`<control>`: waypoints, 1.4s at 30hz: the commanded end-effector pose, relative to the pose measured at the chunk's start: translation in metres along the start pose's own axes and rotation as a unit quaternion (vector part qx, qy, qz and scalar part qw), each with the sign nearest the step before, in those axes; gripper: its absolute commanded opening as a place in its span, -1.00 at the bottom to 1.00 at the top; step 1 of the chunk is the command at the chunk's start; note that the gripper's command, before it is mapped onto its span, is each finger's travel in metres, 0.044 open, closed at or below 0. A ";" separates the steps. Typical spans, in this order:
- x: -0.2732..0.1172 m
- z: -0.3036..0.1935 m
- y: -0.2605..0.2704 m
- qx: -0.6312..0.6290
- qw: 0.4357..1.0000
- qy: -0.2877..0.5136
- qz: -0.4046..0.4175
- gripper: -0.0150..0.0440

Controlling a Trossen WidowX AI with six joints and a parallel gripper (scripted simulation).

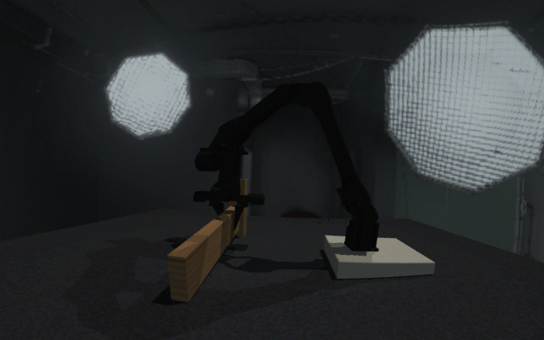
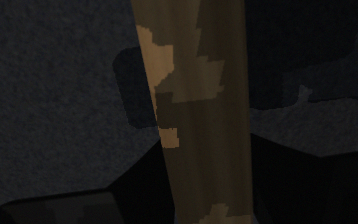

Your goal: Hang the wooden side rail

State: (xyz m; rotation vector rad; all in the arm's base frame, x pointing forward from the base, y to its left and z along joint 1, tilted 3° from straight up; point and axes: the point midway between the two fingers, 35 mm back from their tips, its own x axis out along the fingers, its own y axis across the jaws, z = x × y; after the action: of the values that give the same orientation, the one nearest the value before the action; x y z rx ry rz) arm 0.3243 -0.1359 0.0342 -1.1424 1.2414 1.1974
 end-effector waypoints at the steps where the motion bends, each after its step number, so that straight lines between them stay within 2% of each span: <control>1: -0.001 -0.001 0.000 -0.001 1.000 0.002 -0.002 -0.49; 42: -0.003 -0.004 -0.001 -0.001 1.000 0.002 -0.002 -0.49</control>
State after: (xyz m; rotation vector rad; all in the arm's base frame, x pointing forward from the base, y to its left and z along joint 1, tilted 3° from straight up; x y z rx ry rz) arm 0.3224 -0.1389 0.0344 -1.1384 1.2459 1.1979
